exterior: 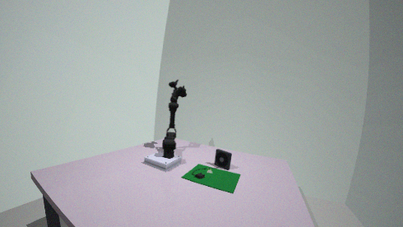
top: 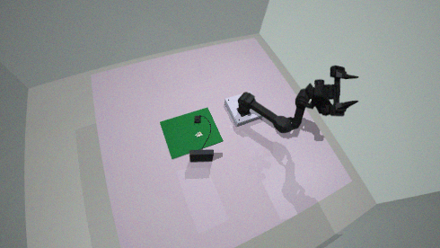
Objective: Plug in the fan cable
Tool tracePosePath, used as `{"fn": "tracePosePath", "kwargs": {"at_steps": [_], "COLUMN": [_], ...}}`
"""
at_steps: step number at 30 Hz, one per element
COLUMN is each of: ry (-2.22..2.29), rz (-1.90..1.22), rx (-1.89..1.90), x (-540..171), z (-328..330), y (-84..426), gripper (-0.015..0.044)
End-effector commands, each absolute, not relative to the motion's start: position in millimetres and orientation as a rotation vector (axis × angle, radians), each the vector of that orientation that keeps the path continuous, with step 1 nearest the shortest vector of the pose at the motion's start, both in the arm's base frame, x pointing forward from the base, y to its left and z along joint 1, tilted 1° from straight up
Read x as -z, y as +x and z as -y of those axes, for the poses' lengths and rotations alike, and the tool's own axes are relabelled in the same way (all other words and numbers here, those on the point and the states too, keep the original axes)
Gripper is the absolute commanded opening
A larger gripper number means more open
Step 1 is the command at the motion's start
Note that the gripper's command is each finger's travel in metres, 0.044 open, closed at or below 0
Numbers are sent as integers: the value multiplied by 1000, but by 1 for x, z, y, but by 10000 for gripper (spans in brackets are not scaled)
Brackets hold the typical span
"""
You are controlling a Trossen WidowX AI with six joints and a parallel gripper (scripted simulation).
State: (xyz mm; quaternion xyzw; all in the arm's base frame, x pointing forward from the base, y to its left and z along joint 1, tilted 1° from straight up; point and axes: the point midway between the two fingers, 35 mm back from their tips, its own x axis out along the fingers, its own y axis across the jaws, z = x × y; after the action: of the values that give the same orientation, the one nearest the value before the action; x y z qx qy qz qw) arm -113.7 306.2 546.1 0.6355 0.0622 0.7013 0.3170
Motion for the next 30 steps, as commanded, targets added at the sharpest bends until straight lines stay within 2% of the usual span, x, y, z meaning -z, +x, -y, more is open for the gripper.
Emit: {"fn": "tracePosePath", "kwargs": {"at_steps": [1,4,7,13,22,30], "ry": [1673,1673,1790,2276,2997,3572], "rz": [-164,-164,-191,-352,-635,-875], "rx": [-1846,-1846,-1855,-1953,-2154,-2458], "x": [-546,-546,-555,-598,-625,-604], "z": [-306,-306,-291,-206,-73,37], "y": [-114,-114,-103,-72,-4,74], "gripper": [426,440,361,210,210,210]}}
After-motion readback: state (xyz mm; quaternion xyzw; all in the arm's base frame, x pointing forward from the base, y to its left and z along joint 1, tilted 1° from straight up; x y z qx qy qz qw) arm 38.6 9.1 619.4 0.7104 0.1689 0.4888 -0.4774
